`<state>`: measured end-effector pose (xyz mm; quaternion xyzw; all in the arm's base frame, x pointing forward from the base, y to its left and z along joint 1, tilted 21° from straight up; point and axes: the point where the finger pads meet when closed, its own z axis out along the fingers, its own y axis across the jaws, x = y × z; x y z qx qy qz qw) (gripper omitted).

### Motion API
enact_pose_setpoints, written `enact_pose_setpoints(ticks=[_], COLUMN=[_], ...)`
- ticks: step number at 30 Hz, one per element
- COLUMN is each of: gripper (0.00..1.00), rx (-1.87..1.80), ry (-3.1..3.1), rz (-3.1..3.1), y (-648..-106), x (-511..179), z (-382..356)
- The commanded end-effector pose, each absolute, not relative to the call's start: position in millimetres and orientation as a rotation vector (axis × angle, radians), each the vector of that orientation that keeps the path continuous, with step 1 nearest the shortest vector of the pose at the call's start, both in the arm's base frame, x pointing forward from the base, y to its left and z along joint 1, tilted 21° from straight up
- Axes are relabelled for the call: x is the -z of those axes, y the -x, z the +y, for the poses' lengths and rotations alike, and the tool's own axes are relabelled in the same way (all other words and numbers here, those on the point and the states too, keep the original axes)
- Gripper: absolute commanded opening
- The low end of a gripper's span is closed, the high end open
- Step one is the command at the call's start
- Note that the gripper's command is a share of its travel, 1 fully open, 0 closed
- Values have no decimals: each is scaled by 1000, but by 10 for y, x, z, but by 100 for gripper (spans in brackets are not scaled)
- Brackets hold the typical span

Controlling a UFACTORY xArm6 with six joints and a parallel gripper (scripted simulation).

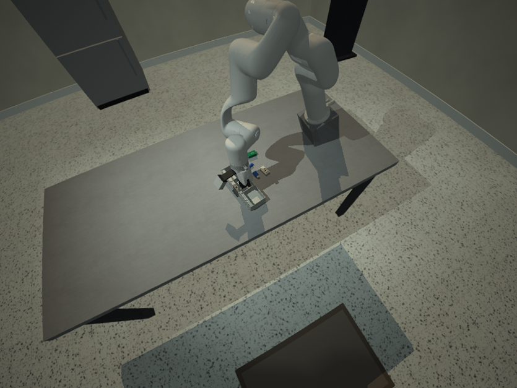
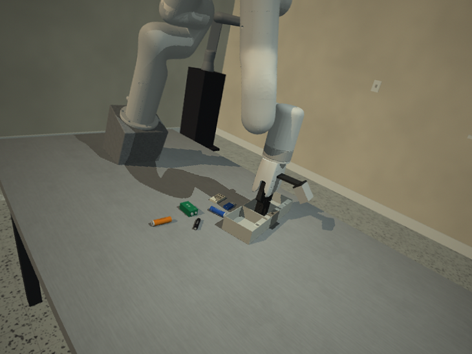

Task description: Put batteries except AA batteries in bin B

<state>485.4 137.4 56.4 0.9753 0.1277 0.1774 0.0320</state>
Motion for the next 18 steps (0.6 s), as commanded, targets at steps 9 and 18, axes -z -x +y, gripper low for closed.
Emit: enact_pose_setpoints(ticks=[9,18], gripper=[7,7], rx=[-553,-553], ry=[-3003,-3003], rz=[393,393], y=[-4814,-4781], x=[-720,-808], z=[1382,1384])
